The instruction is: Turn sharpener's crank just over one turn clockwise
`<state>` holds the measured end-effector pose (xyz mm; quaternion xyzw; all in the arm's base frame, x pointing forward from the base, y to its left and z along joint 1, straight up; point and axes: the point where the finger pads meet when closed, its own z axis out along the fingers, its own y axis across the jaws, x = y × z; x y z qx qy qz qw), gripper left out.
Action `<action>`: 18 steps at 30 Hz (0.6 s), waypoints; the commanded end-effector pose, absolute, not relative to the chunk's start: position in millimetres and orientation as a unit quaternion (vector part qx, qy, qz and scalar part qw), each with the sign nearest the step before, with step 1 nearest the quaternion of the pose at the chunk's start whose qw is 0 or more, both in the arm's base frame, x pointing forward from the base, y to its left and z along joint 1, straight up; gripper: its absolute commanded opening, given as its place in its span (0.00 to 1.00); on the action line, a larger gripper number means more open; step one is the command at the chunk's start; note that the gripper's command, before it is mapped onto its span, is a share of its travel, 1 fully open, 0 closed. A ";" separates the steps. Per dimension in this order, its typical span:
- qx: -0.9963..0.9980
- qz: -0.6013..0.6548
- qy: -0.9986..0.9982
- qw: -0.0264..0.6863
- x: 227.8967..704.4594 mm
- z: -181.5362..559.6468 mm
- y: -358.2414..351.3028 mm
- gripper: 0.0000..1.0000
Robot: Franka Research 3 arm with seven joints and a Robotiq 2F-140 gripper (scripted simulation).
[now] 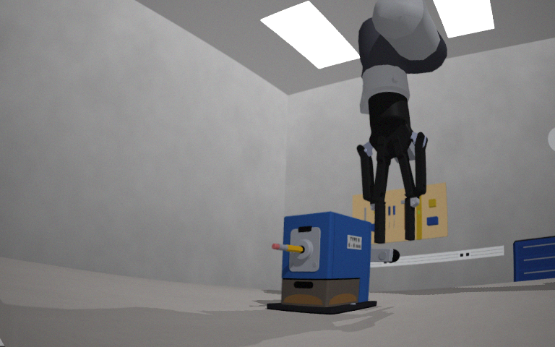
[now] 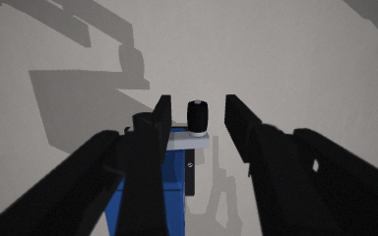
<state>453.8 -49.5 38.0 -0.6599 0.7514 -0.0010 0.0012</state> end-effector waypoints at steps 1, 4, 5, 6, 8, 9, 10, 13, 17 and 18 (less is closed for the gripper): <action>-0.661 0.000 0.750 0.001 453.6 36.8 -48.8 0.39; -0.661 0.000 0.750 0.001 453.6 36.3 -48.8 0.39; -0.661 0.000 0.750 0.001 453.6 36.1 -48.8 0.39; -0.661 0.000 0.750 0.001 453.6 36.1 -48.8 0.39; -0.661 0.000 0.750 0.001 453.6 35.8 -48.8 0.39; -0.661 0.000 0.750 0.001 453.6 35.4 -48.8 0.39; -0.661 0.000 0.750 0.001 453.6 34.9 -48.8 0.39; -0.661 0.000 0.750 0.001 453.6 33.2 -48.8 0.39; -0.661 0.000 0.750 0.001 453.6 29.9 -48.8 0.39; -0.661 0.000 0.750 0.001 453.6 29.0 -48.8 0.39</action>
